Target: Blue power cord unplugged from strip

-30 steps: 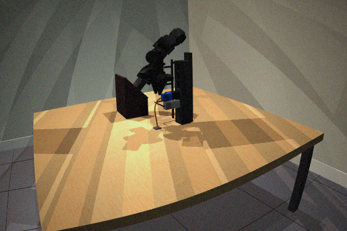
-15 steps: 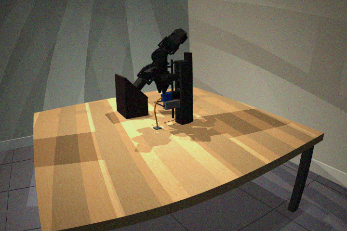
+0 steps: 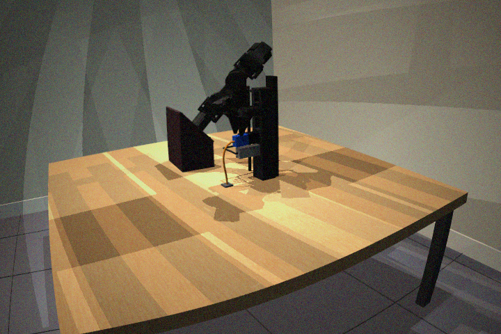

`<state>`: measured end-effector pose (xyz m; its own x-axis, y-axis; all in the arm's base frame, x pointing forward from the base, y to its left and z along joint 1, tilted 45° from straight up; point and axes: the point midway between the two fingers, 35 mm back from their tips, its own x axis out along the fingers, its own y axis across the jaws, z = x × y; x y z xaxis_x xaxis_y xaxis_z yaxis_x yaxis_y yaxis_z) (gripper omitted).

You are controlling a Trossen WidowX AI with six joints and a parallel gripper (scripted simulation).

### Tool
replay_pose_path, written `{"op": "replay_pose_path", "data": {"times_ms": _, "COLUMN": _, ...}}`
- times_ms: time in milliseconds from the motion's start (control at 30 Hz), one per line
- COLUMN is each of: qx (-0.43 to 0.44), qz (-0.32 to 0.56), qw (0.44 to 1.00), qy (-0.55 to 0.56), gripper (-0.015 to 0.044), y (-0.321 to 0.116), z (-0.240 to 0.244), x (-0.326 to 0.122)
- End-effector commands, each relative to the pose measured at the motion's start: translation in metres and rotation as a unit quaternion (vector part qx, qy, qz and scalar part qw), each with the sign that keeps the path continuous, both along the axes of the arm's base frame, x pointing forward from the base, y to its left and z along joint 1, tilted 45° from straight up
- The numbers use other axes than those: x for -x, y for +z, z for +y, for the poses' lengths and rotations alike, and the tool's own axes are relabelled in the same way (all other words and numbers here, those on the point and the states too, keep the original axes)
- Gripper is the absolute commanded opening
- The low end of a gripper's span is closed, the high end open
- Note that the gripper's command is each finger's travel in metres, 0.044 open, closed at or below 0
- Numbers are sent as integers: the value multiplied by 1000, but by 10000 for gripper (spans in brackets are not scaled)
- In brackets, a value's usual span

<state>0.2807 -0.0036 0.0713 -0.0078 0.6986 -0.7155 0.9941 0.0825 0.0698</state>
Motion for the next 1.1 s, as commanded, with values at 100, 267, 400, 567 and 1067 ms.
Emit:
{"op": "replay_pose_path", "data": {"times_ms": 100, "qx": -2, "qz": -1, "qw": 1000, "qy": -3, "gripper": 160, "y": -1, "z": 5, "x": 0}}
{"op": "replay_pose_path", "data": {"times_ms": 267, "qx": -2, "qz": -1, "qw": 1000, "qy": -3, "gripper": 160, "y": -5, "z": 10, "x": 0}}
{"op": "replay_pose_path", "data": {"times_ms": 400, "qx": 1, "qz": -2, "qw": 1000, "qy": 0, "gripper": 134, "y": -5, "z": 7, "x": 0}}
{"op": "replay_pose_path", "data": {"times_ms": 567, "qx": 1, "qz": -2, "qw": 1000, "qy": 0, "gripper": 42, "y": -5, "z": 7, "x": 0}}
{"op": "replay_pose_path", "data": {"times_ms": 1067, "qx": 1, "qz": -2, "qw": 1000, "qy": -1, "gripper": 0, "y": -12, "z": 0, "x": -3}}
